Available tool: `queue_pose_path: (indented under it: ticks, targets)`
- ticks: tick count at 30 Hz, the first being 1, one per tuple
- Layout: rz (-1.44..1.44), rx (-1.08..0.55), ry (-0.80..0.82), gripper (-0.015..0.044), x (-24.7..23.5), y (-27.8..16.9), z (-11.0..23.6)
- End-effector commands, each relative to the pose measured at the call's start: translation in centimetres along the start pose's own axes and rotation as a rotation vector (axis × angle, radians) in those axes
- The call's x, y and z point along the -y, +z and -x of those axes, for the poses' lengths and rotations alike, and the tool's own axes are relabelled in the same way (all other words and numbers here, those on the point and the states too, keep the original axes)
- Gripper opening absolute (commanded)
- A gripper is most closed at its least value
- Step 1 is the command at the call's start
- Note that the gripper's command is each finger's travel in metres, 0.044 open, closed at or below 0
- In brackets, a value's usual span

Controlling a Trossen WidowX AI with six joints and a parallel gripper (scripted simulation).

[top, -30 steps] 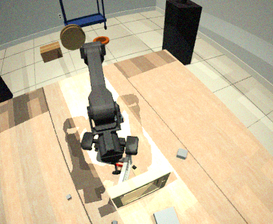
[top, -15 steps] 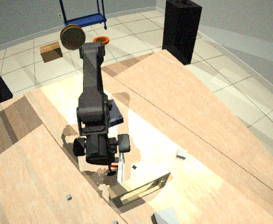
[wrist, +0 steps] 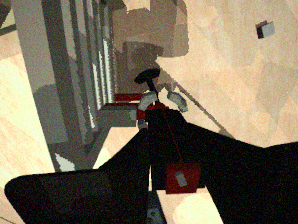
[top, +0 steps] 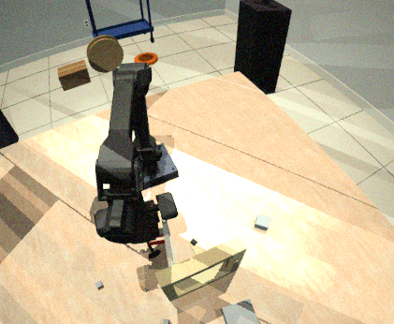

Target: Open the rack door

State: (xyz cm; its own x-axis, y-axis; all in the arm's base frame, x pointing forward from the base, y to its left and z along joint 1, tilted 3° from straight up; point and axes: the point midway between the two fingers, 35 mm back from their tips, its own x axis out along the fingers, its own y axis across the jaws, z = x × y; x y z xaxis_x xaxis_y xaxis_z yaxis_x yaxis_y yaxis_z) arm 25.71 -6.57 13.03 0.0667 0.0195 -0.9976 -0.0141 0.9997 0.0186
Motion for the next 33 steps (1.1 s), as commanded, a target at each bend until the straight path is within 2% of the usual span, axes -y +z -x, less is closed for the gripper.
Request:
queue_pose_path:
  ticks: [1, 15, 31, 33]
  targets:
    - [0.078, 0.000, 0.008, 0.0026, 0.4, 0.2, 0.1]
    - [0.282, 0.001, 0.006, 0.0026, 2.9, 1.1, 0.1]
    - [0.284, 0.001, 0.006, 0.0026, 2.9, 1.1, 0.0]
    - [0.284, 0.001, 0.006, 0.0079, 2.9, 1.1, 0.0]
